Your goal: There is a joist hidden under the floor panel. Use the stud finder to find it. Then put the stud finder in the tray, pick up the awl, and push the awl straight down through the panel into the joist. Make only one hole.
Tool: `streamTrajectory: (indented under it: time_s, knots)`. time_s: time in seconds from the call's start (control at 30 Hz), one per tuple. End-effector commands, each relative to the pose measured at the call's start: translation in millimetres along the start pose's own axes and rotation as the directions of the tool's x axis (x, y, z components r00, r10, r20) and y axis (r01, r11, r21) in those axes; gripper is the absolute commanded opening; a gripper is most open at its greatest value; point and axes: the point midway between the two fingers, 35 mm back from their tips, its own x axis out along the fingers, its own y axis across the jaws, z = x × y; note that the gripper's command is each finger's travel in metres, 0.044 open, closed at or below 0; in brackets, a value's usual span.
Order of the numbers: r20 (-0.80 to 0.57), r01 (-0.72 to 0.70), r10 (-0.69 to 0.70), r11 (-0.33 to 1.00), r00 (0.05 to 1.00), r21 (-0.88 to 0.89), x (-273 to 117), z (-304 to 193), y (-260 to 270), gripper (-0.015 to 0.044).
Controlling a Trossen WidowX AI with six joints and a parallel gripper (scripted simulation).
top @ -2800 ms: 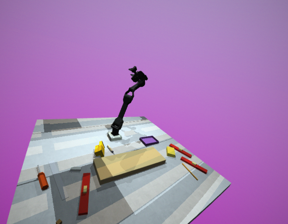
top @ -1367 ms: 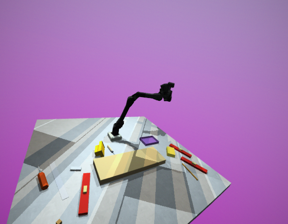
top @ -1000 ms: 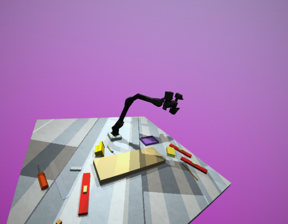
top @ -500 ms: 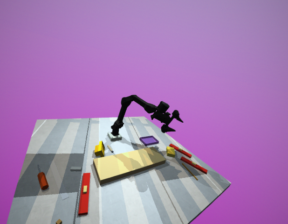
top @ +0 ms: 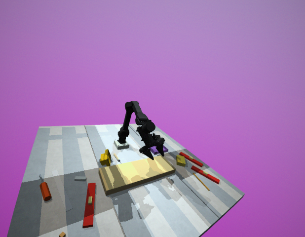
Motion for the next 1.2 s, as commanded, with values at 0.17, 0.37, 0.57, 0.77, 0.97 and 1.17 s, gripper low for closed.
streamTrajectory:
  time_s: [0.17, 0.37, 0.57, 0.77, 0.97, 1.17]
  knots:
    - [-0.190, -0.224, 0.261, 0.955, 0.947, 0.195, -48, -94, 103, 0.0440]
    - [-0.223, -0.367, 0.469, 0.850, 0.855, 0.378, -101, -132, 190, 0.0440]
    - [-0.150, -0.477, 0.642, 0.686, 0.751, 0.550, -158, -135, 272, 0.0440]
    - [-0.068, -0.524, 0.712, 0.575, 0.699, 0.628, -189, -123, 314, 0.0440]
    - [-0.069, -0.524, 0.712, 0.575, 0.699, 0.628, -189, -124, 313, 0.0440]
    - [-0.069, -0.524, 0.712, 0.575, 0.699, 0.628, -188, -129, 311, 0.0440]
